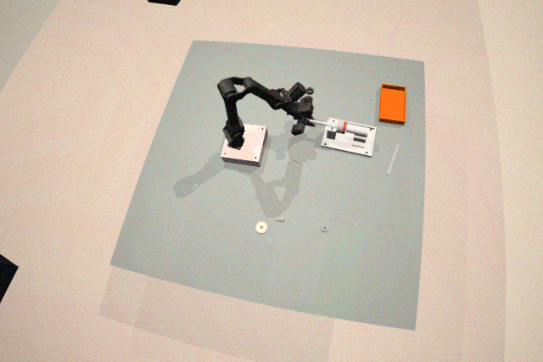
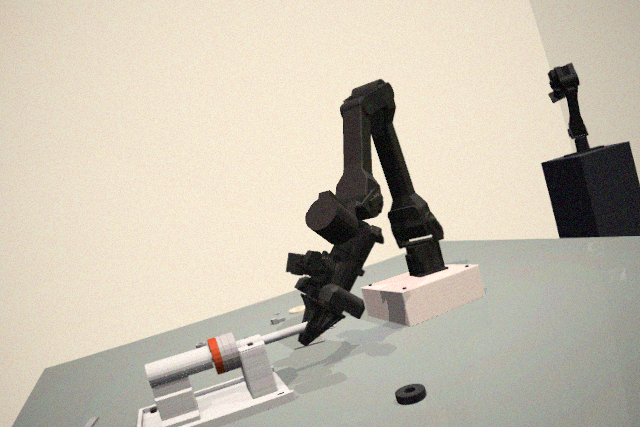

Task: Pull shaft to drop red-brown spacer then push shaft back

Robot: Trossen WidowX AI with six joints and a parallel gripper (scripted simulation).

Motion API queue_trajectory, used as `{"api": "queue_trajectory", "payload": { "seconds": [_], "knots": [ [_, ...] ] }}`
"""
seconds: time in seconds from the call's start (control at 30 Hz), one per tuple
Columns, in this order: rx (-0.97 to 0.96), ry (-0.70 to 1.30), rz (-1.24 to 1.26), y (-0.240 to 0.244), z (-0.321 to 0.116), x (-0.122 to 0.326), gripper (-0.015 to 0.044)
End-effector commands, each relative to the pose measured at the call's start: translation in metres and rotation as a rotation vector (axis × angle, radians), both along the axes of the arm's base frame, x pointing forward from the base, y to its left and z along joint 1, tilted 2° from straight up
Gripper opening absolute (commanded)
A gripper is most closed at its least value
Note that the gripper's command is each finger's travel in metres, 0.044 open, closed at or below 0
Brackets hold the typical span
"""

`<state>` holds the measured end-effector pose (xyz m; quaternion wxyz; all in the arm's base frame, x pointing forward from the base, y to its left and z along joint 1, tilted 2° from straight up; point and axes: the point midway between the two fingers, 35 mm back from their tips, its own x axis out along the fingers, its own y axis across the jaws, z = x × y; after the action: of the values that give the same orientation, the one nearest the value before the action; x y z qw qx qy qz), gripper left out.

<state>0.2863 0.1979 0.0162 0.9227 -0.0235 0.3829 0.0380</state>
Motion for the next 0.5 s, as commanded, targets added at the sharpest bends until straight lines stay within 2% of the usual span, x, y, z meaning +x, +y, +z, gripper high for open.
{"api": "queue_trajectory", "payload": {
  "seconds": [0.0, 0.47],
  "knots": [
    [0.002, 0.000, -0.002, -0.0003, 0.0001, -0.0008, 0.0000],
    [0.002, 0.000, -0.002, -0.0004, 0.0001, -0.0024, 0.0000]
  ]
}}
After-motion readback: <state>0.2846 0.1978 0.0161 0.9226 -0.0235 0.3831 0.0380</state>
